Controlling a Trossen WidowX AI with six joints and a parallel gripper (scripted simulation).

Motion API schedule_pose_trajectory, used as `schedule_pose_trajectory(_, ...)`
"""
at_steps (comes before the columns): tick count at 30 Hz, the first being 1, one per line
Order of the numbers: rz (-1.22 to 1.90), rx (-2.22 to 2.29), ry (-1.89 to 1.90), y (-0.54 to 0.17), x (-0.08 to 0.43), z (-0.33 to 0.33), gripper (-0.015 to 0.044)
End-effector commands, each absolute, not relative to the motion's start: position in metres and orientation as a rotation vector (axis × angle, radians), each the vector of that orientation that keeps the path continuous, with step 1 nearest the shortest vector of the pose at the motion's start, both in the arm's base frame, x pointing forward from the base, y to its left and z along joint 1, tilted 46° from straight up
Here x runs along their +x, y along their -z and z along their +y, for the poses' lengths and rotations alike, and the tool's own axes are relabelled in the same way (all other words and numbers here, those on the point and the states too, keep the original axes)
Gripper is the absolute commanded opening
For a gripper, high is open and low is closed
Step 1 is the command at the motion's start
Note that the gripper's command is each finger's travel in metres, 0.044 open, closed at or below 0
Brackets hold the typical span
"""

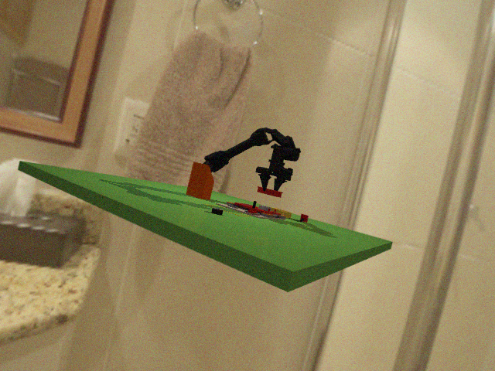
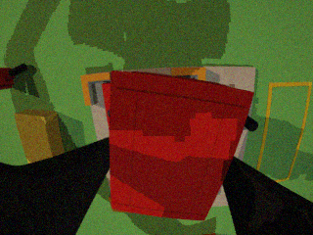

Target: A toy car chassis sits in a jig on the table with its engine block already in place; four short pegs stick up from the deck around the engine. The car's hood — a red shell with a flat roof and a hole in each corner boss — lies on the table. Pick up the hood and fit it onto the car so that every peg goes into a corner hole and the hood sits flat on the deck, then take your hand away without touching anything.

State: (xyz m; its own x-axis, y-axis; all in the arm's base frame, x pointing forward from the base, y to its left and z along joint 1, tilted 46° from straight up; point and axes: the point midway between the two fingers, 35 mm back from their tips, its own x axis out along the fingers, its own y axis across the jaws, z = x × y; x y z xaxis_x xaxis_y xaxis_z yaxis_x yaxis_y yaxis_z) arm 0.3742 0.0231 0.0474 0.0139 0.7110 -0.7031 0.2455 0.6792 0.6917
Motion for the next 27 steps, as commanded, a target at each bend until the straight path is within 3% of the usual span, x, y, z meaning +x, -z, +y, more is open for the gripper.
schedule_pose_trajectory(1,1.518,0.735,-0.519,-0.058,0.366,0.036,0.0)
schedule_pose_trajectory(27,1.488,0.674,-0.582,-0.03,0.359,0.08,0.0)
